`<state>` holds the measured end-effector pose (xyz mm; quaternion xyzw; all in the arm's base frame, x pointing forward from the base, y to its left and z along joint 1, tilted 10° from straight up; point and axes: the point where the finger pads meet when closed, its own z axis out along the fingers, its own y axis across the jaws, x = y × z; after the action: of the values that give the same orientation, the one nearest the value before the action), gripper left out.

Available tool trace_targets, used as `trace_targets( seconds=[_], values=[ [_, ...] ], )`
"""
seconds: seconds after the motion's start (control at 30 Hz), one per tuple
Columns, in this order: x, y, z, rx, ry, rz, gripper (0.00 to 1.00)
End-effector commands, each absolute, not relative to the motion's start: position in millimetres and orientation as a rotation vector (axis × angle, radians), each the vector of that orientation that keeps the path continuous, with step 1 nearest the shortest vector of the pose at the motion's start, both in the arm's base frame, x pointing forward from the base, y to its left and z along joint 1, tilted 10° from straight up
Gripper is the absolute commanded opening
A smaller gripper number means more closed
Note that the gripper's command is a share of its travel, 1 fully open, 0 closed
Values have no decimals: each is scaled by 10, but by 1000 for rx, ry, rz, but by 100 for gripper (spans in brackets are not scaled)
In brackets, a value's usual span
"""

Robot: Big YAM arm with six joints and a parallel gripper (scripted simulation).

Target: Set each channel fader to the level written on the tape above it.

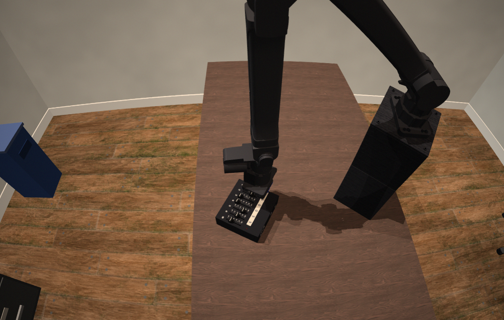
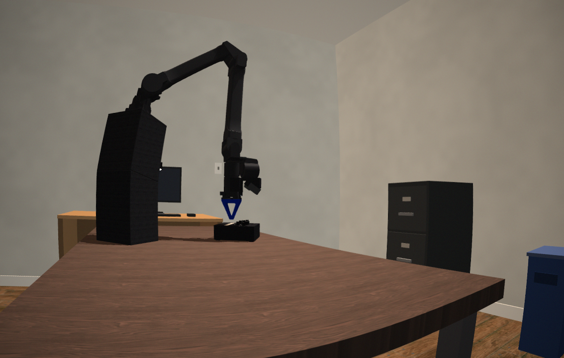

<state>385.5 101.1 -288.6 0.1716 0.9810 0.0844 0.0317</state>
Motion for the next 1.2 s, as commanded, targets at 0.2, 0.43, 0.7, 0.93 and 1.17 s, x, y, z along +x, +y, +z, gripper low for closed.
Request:
trace_targets(
  seconds=[0.2,0.43,0.7,0.93,1.17],
  values=[
    [3839,1021,-2916,534,3018,256,0],
    [3838,1020,-2917,534,3018,256,0],
    [3815,1014,-2921,534,3021,255,0],
    [3806,1011,-2923,535,3023,254,0],
    [3806,1011,-2923,535,3023,254,0]
  ],
)
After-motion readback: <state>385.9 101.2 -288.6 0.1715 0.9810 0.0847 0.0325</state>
